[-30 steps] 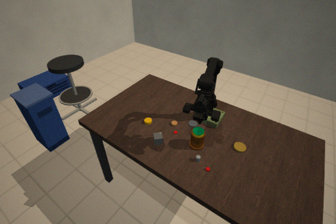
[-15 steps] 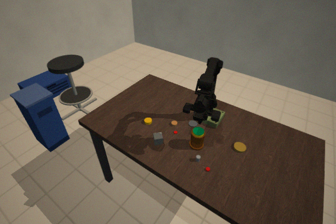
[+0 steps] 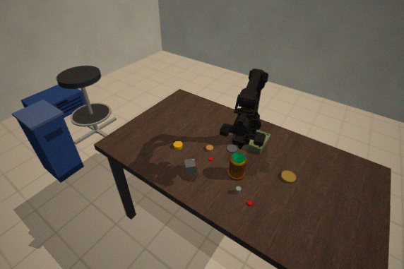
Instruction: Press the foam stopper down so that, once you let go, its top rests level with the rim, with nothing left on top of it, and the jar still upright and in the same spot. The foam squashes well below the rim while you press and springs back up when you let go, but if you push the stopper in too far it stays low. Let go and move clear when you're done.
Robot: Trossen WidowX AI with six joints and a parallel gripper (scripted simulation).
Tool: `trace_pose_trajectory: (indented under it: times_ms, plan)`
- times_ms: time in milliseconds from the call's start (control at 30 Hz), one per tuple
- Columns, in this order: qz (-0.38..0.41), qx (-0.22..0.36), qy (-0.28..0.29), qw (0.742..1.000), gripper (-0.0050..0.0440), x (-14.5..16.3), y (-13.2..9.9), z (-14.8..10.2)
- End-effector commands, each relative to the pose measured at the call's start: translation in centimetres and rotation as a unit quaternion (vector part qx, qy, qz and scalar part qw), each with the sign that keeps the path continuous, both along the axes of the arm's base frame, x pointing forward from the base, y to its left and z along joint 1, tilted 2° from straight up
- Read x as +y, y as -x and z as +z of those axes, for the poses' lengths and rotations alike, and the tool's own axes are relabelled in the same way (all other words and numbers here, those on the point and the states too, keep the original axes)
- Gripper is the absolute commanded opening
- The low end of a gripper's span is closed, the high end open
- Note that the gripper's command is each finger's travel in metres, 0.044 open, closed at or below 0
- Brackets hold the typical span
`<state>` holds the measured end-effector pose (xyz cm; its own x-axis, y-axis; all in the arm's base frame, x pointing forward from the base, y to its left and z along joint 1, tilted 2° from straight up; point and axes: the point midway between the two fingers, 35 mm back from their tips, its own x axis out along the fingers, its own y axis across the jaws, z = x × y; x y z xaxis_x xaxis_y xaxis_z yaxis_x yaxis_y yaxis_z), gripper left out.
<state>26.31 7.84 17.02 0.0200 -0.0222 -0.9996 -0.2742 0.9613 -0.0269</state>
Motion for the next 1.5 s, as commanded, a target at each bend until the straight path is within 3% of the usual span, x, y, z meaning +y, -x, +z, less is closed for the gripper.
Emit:
trace_pose_trajectory:
  times_ms: [0, 900, 1200, 1467]
  plan:
    - [0.000, -0.010, -0.003, 1.000, 0.0000, 0.0, -0.1, 0.5]
    - [0.000, -0.011, -0.003, 1.000, 0.0000, 0.0, -0.1, 0.5]
    - [0.000, -0.010, -0.004, 1.000, 0.0000, 0.0, -0.1, -3.0]
    - [0.000, -0.009, -0.004, 1.000, 0.0000, 0.0, -0.1, -3.2]
